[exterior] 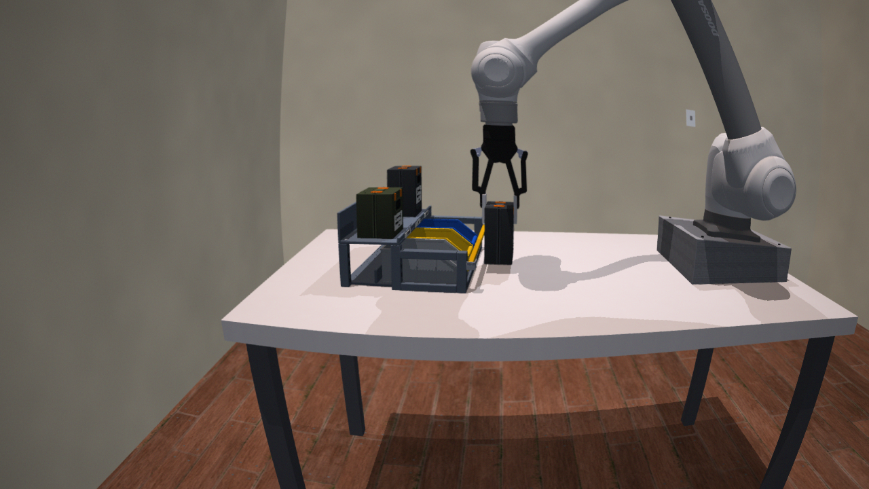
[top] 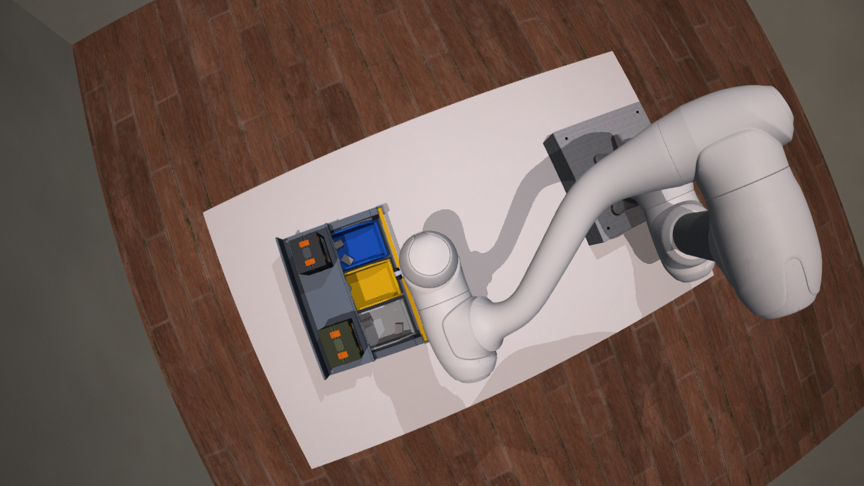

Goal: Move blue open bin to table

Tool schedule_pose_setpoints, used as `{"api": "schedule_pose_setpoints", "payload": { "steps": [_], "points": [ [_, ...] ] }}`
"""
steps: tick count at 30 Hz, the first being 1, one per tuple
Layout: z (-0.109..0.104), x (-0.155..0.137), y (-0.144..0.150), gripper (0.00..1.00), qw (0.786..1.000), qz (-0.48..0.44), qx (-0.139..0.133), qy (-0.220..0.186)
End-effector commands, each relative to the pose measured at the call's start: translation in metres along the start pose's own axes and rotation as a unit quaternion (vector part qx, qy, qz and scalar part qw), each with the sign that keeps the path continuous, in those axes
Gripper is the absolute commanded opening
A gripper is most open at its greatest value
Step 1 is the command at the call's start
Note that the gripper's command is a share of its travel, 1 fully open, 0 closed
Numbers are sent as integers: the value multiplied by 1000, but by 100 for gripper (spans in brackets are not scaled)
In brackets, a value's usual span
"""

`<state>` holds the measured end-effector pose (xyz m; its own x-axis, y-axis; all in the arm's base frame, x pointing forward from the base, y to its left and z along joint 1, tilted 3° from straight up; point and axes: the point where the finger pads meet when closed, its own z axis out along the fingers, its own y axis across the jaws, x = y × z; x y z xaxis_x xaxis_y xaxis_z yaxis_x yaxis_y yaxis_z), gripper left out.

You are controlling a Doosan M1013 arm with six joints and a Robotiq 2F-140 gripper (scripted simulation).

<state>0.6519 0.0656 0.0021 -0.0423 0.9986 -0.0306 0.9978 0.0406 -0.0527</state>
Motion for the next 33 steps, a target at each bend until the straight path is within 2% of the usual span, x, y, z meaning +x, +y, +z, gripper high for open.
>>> {"api": "schedule_pose_setpoints", "payload": {
  "steps": [1, 5, 17, 22, 33],
  "points": [
    [0, 8, -2, 0, 1000, 0, 0, 0],
    [0, 39, -10, 0, 1000, 0, 0, 0],
    [0, 39, -10, 0, 1000, 0, 0, 0],
    [0, 92, -24, 0, 1000, 0, 0, 0],
    [0, 92, -24, 0, 1000, 0, 0, 0]
  ]
}}
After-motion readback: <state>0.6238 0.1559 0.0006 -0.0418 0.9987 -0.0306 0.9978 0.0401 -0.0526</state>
